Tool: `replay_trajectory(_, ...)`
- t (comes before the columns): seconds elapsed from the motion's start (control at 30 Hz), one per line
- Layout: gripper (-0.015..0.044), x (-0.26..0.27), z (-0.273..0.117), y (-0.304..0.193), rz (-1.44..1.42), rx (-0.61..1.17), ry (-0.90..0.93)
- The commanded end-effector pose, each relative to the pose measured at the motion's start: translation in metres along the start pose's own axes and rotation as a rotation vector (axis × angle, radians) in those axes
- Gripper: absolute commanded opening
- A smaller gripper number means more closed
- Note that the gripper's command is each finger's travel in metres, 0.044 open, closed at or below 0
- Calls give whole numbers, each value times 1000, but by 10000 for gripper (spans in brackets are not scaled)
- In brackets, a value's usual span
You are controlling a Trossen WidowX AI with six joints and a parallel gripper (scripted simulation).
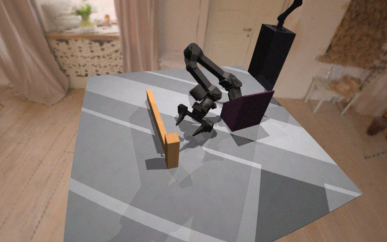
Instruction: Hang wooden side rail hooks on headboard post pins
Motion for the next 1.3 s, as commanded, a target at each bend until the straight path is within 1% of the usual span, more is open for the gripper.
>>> replay_trajectory(0.0,440,1,-4,-8,3,33,-10)
replay_trajectory(0.7,440,0,0,-8,-2,43,0)
replay_trajectory(1.0,440,-20,43,11,-81,173,151)
replay_trajectory(1.13,440,-35,51,27,-116,229,224)
replay_trajectory(1.27,440,-53,52,47,-150,281,299)
Point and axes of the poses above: the point midway between the two fingers, 35 mm back from their tips, its own z axis out along the fingers, its own x axis across the jaws, y = z × x, the point moved 7 cm from there along -z, back along the fingers, and after that the axes turned 11 degrees about z, right-handed, at the moved point
